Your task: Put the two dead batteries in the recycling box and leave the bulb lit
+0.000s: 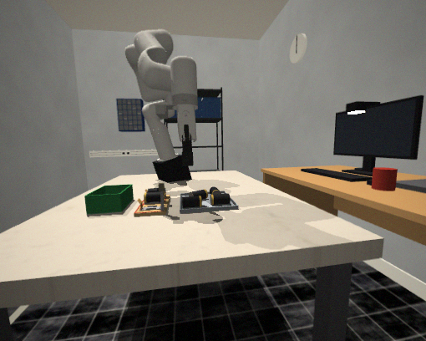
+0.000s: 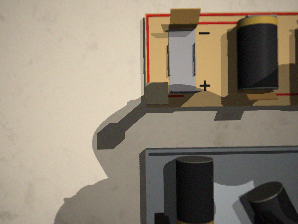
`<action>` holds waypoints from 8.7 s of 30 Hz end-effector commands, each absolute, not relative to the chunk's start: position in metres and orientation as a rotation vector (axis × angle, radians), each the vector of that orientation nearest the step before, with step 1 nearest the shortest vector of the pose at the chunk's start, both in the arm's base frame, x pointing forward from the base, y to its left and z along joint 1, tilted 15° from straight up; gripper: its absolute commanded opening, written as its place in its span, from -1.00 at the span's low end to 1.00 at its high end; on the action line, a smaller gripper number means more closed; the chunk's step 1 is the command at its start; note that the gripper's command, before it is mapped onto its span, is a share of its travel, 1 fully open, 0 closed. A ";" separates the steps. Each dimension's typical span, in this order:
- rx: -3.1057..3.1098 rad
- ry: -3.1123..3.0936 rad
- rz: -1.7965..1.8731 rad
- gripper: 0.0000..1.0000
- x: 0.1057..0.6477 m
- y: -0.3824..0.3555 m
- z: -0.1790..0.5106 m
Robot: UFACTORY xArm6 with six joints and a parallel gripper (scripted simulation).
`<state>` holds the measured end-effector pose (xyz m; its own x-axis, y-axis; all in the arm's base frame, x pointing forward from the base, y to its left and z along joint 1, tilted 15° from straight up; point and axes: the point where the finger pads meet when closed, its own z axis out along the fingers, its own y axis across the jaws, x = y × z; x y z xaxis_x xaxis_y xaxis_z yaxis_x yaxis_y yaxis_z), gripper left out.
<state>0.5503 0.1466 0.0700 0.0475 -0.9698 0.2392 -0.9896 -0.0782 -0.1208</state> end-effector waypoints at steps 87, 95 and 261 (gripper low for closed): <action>0.336 -3.203 0.404 0.01 0.426 0.236 0.033; 0.173 -3.230 0.397 0.01 0.426 0.236 0.033; 0.148 -3.233 0.395 -0.44 0.438 0.218 -0.043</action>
<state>0.4361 0.2167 -0.0452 -0.9894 -0.1035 -0.1023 -0.0754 0.9660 -0.2474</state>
